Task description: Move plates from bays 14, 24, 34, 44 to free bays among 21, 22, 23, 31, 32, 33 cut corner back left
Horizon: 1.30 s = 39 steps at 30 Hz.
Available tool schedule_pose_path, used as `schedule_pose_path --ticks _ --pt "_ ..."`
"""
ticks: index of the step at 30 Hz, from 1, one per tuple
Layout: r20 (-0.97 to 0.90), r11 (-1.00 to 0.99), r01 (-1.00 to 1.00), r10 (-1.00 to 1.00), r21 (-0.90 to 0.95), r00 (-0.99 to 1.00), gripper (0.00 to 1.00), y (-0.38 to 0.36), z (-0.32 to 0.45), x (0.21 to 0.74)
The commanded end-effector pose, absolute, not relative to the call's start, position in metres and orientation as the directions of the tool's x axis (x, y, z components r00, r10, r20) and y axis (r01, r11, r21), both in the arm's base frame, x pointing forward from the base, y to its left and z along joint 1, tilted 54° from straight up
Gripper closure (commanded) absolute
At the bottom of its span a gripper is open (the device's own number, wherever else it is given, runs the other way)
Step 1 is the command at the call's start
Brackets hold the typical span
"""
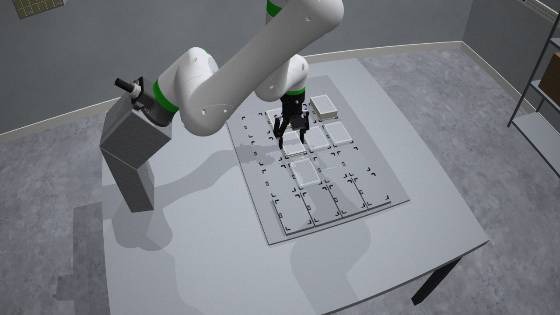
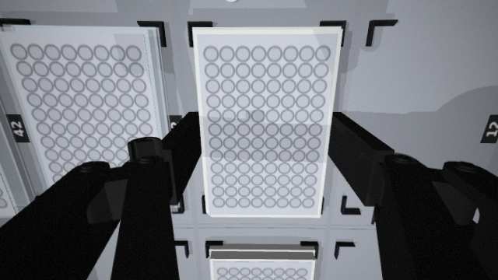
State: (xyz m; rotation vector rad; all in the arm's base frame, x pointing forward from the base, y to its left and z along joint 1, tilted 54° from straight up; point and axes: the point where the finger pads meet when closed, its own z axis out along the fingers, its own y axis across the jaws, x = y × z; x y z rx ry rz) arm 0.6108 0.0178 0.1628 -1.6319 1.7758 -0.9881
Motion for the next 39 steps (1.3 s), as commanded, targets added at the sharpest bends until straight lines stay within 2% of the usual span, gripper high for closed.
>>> schedule_pose_path --ticks 1,26,27,39 --pt "0.094 0.003 -0.599 -0.987 -0.800 -0.131 0.90 0.0179 0.1633 0.6110" --pt "0.094 0.003 -0.599 -0.987 -0.800 -0.131 0.90 0.0178 0.1629 0.6114" --pt "0.094 0.003 -0.599 -0.987 -0.800 -0.131 0.30 0.0178 0.1629 0.6114" --pt "0.094 0.003 -0.599 -0.987 -0.800 -0.131 0.30 0.0178 0.1629 0.6114"
